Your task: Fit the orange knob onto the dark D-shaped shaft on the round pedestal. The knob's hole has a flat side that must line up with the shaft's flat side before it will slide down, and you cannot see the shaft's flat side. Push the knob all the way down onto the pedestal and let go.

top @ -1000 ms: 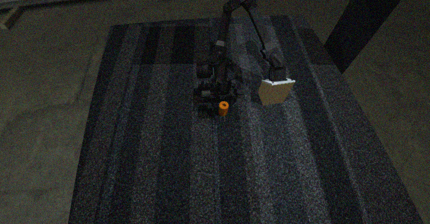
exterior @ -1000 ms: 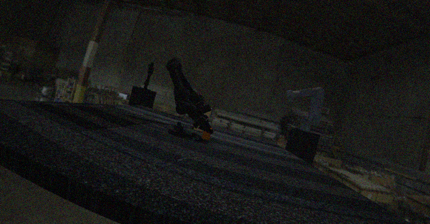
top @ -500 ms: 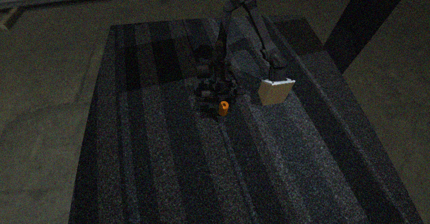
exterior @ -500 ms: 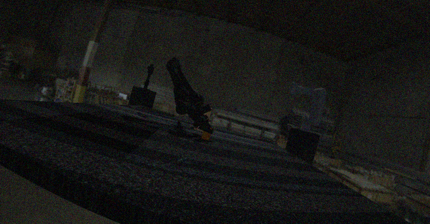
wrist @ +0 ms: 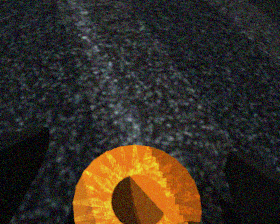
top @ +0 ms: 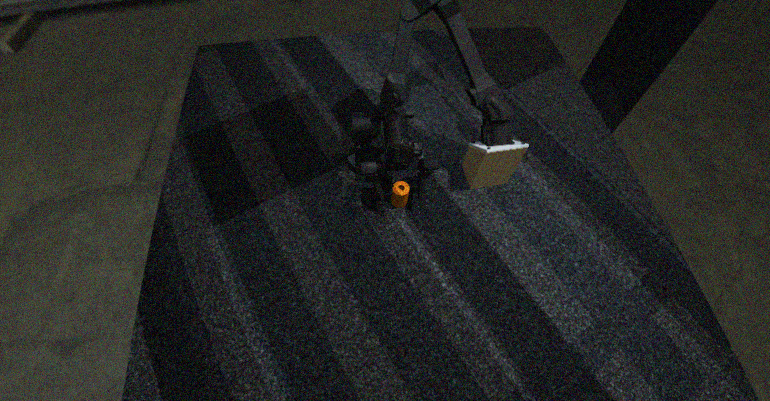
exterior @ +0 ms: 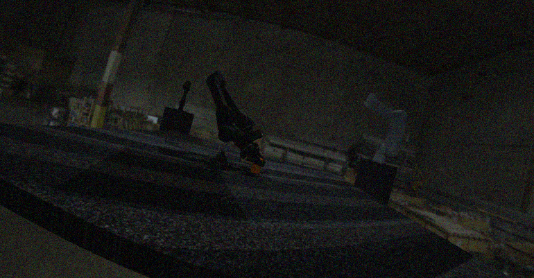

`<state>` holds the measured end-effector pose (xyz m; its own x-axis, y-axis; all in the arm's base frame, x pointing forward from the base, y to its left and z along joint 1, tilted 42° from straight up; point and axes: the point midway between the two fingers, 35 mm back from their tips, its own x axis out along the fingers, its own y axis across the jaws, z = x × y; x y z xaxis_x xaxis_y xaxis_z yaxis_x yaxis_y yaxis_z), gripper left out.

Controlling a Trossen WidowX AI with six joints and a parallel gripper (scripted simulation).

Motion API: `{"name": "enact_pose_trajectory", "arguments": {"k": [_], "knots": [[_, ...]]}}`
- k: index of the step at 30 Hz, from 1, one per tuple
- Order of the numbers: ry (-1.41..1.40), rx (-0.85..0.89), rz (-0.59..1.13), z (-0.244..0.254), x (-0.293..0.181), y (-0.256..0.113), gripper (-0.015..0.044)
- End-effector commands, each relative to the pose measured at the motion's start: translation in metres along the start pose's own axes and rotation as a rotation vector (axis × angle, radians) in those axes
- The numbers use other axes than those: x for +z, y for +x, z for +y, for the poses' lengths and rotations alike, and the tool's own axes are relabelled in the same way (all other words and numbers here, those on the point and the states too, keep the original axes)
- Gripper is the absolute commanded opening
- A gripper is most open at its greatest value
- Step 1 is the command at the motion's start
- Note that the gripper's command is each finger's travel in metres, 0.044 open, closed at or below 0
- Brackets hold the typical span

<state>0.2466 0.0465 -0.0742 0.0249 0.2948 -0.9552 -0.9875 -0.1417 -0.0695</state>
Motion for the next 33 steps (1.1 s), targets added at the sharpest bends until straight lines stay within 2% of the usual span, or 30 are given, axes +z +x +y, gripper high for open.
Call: {"name": "enact_pose_trajectory", "arguments": {"k": [1, 6, 13, 18, 20, 24, 29, 31, 33], "knots": [[0.000, 0.000, -0.002, 0.000, 0.000, 0.000, 0.0440], [-0.005, -0.002, -0.001, -0.002, 0.009, -0.006, 0.0440], [-0.003, -0.002, -0.003, -0.001, 0.066, -0.040, 0.0440], [0.004, 0.006, 0.008, 0.000, 0.069, -0.041, 0.0440], [0.035, 0.062, 0.108, 0.004, 0.069, -0.037, 0.0440], [0.083, 0.153, 0.456, 0.013, 0.068, -0.033, 0.0440], [0.031, 0.061, 0.898, 0.006, 0.081, -0.047, 0.0440], [-0.002, 0.001, 0.999, 0.002, 0.088, -0.052, 0.0440], [-0.007, -0.008, 1.011, 0.001, 0.090, -0.053, 0.0440]]}}
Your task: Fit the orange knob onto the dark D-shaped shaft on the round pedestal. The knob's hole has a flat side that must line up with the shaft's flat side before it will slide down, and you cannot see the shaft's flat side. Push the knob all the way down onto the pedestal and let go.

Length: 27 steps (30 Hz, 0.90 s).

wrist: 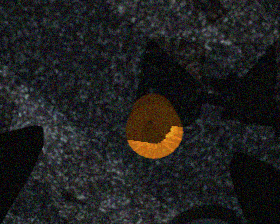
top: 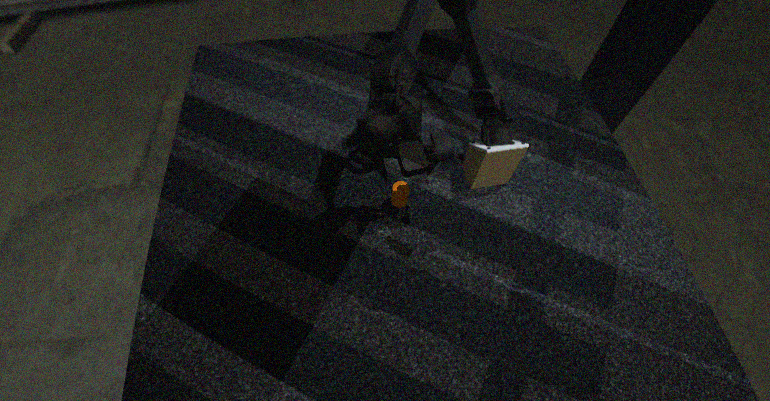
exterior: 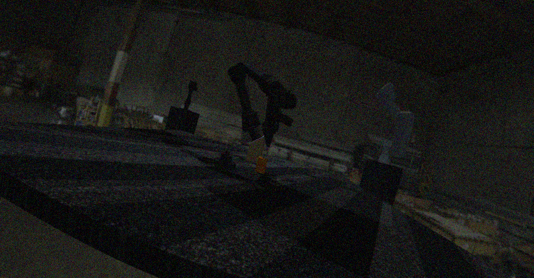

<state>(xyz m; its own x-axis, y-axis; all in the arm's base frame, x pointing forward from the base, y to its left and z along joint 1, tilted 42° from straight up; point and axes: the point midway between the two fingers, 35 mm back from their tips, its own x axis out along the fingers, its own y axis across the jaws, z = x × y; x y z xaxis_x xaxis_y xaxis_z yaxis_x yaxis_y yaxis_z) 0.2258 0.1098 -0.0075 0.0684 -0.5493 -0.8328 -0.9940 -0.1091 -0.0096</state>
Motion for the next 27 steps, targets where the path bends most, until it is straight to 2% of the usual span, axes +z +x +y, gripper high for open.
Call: {"name": "enact_pose_trajectory", "arguments": {"k": [1, 12, 27], "knots": [[0.007, -0.078, 0.131, -0.0052, -0.0007, -0.0104, 0.0440], [0.070, -0.082, 0.128, -0.0052, -0.0007, -0.0104, 0.0440], [1.493, -0.160, 0.048, -0.0052, -0.0008, -0.0103, 0.0440]]}}
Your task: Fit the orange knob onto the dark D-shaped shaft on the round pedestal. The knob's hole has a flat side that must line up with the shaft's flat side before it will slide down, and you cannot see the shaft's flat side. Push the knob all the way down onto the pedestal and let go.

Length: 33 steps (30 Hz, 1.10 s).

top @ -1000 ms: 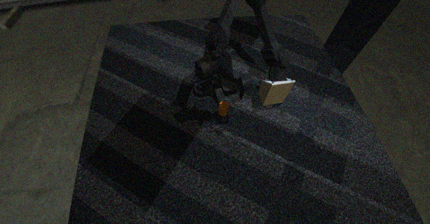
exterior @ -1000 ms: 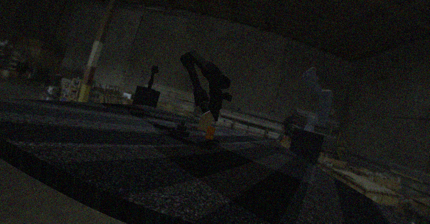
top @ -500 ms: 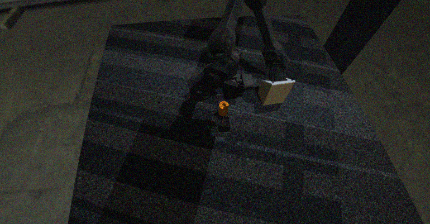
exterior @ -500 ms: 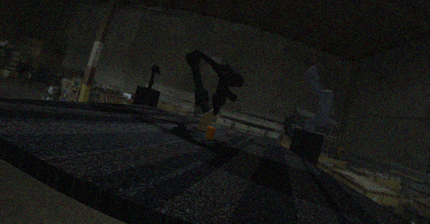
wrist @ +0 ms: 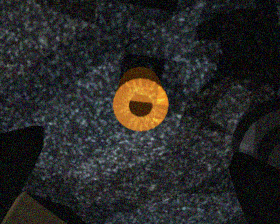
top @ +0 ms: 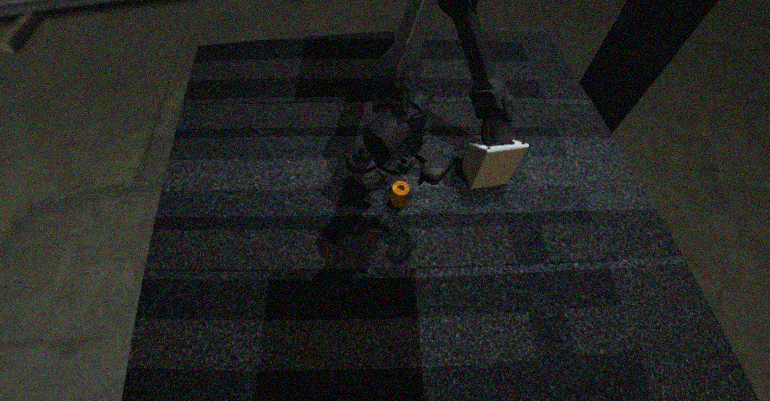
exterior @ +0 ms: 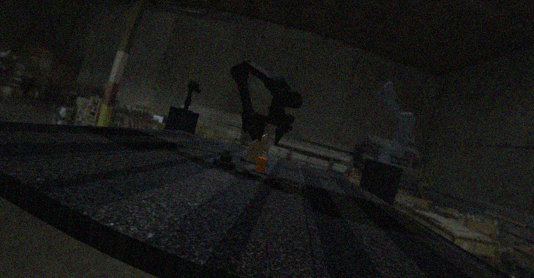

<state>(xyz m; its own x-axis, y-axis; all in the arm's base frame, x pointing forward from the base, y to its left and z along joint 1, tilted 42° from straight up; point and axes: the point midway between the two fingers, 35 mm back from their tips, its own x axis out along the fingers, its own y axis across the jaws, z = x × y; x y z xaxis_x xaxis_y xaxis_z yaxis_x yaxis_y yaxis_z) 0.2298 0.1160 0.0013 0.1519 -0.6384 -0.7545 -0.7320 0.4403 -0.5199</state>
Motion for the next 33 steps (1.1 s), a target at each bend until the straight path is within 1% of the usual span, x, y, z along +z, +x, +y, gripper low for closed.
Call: {"name": "enact_pose_trajectory", "arguments": {"k": [1, 18, 19, 22, 27, 30, 33], "knots": [[0.734, -0.007, 0.000, -0.001, 0.000, 0.000, 0.0440], [0.750, -0.007, 0.000, -0.001, 0.000, 0.000, 0.0440], [0.750, -0.007, 0.000, -0.001, 0.000, 0.003, 0.0440], [0.751, -0.008, 0.000, -0.001, 0.000, 0.033, 0.0440], [0.751, -0.008, 0.000, -0.001, 0.000, 0.036, 0.0440], [0.751, -0.009, 0.000, -0.002, -0.001, 0.049, 0.0440], [0.751, -0.009, 0.000, -0.002, -0.001, 0.050, 0.0440]]}}
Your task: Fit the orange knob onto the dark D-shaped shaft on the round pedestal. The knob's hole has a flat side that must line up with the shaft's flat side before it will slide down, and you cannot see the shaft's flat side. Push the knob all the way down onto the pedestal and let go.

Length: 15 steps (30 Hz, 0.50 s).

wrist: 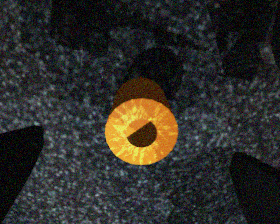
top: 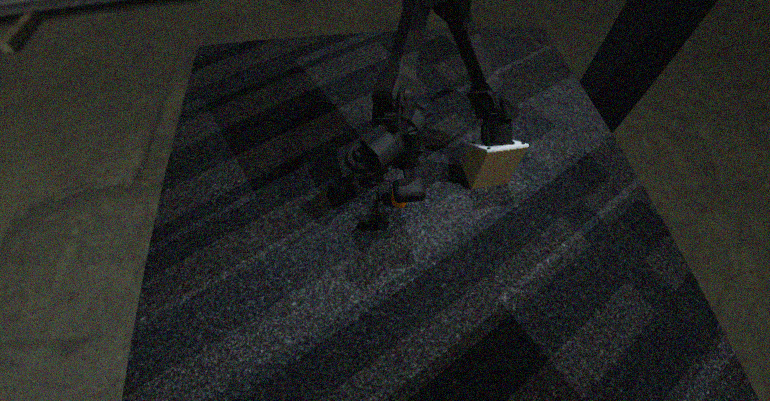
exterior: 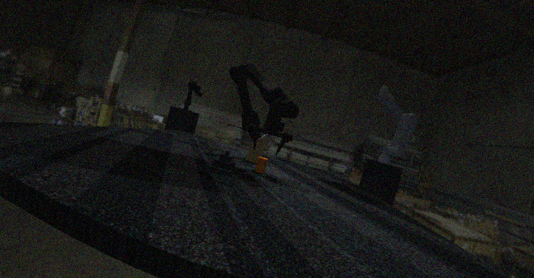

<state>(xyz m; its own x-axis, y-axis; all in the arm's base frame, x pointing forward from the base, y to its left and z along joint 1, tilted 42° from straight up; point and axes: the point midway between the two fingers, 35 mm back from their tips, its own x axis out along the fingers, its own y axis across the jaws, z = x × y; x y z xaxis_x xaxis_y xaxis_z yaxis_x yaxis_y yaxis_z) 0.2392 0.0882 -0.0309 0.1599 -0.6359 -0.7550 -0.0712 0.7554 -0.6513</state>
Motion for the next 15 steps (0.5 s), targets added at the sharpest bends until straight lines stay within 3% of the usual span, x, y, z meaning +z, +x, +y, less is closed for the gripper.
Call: {"name": "enact_pose_trajectory", "arguments": {"k": [1, 15], "knots": [[-0.011, -0.010, 0.005, -0.001, -0.002, 0.007, 0.0440], [-0.012, -0.008, 0.004, 0.000, -0.001, 0.029, 0.0440]]}}
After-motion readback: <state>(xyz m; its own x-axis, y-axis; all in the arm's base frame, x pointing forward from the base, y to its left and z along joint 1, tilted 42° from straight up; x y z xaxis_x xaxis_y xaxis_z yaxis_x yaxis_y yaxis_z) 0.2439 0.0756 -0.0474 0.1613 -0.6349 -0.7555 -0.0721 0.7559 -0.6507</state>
